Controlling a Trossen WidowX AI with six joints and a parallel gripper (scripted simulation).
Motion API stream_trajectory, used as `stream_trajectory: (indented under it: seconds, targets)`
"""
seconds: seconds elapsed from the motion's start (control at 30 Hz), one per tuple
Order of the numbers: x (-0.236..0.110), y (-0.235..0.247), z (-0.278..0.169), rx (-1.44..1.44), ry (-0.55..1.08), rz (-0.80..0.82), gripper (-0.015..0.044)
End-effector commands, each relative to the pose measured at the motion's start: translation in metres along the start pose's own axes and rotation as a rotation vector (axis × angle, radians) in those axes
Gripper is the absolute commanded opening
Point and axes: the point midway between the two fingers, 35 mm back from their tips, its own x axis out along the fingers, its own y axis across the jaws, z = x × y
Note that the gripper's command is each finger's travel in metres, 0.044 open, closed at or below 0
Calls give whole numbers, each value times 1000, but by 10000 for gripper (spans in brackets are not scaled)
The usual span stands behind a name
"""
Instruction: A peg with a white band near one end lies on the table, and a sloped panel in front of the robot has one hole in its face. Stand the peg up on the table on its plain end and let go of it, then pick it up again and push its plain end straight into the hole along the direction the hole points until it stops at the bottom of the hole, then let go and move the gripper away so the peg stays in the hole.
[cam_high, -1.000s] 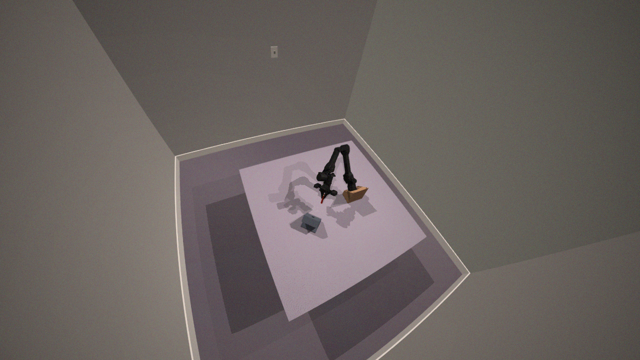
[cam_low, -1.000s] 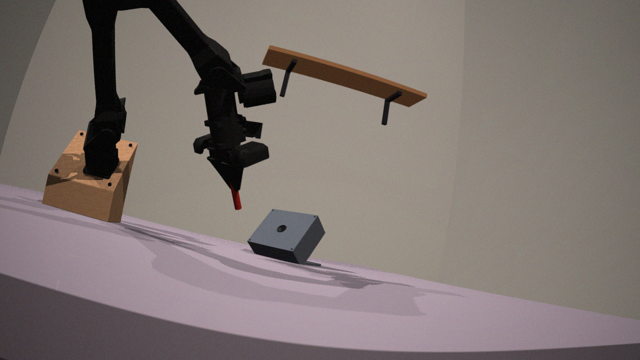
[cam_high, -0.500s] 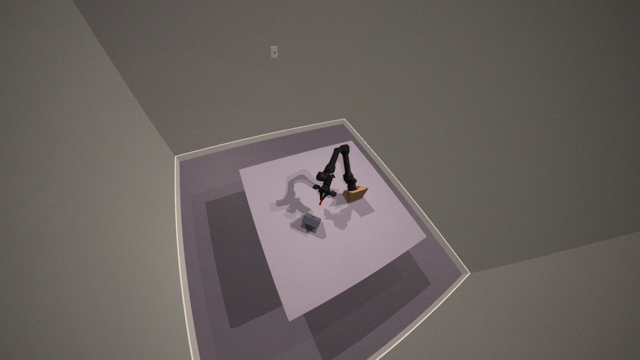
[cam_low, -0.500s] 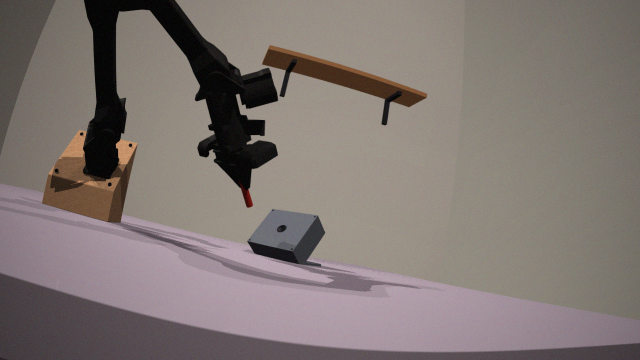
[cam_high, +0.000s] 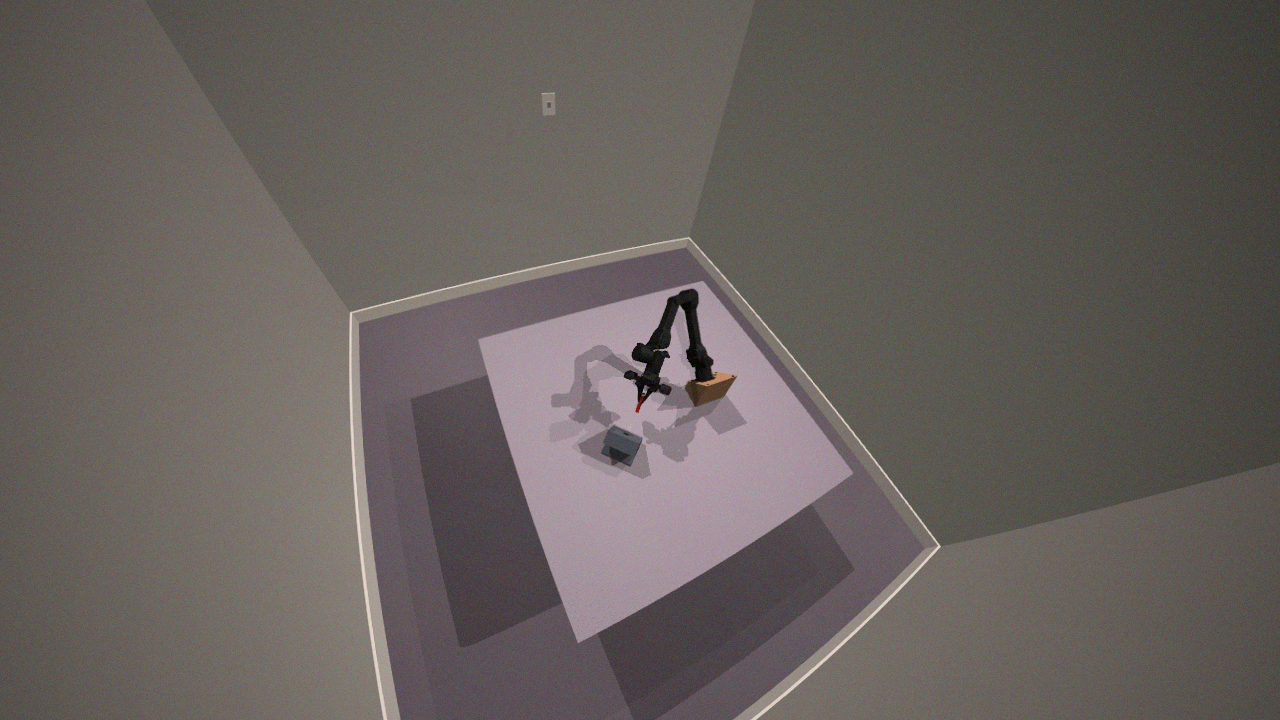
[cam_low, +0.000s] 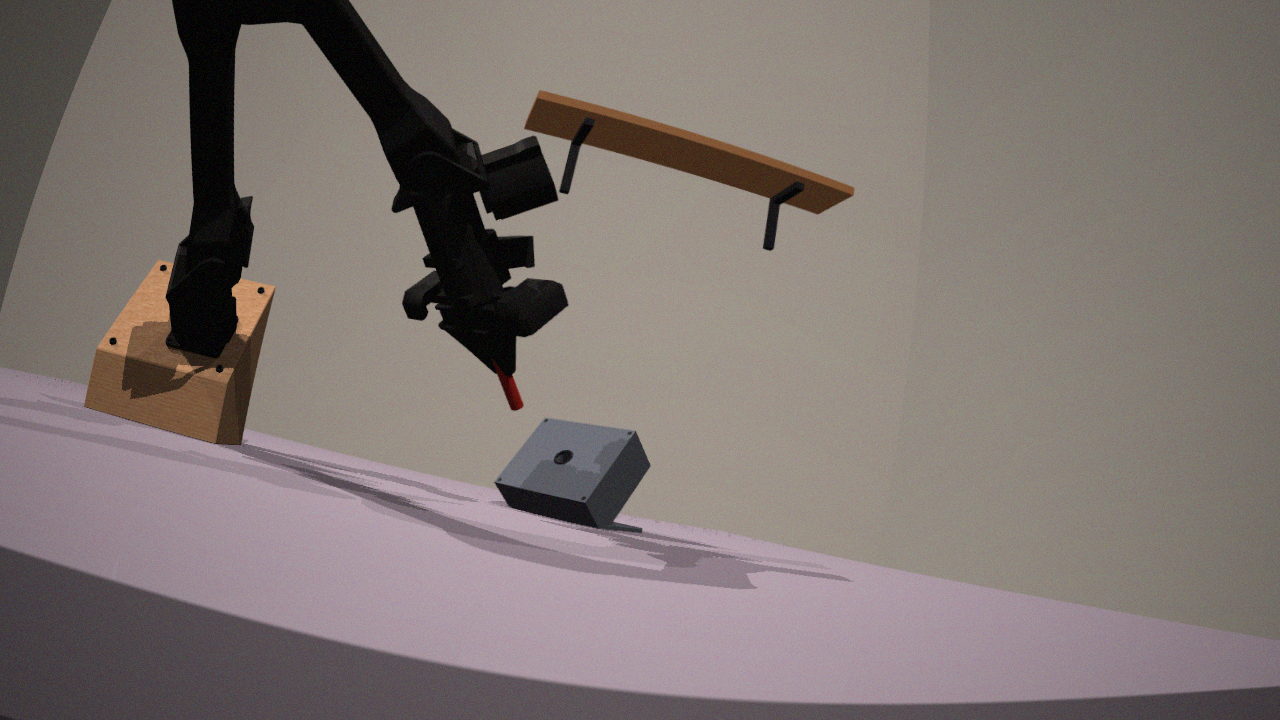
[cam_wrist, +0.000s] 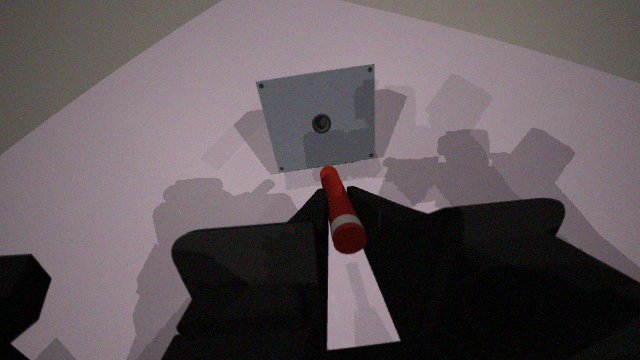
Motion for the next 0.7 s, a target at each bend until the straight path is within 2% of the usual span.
stream_trajectory:
  seconds: [0.0, 0.67]
  targets:
    - [7, 2, 1, -16, -3, 8, 0]
    - [28, 0, 11, -42, -40, 0, 0]
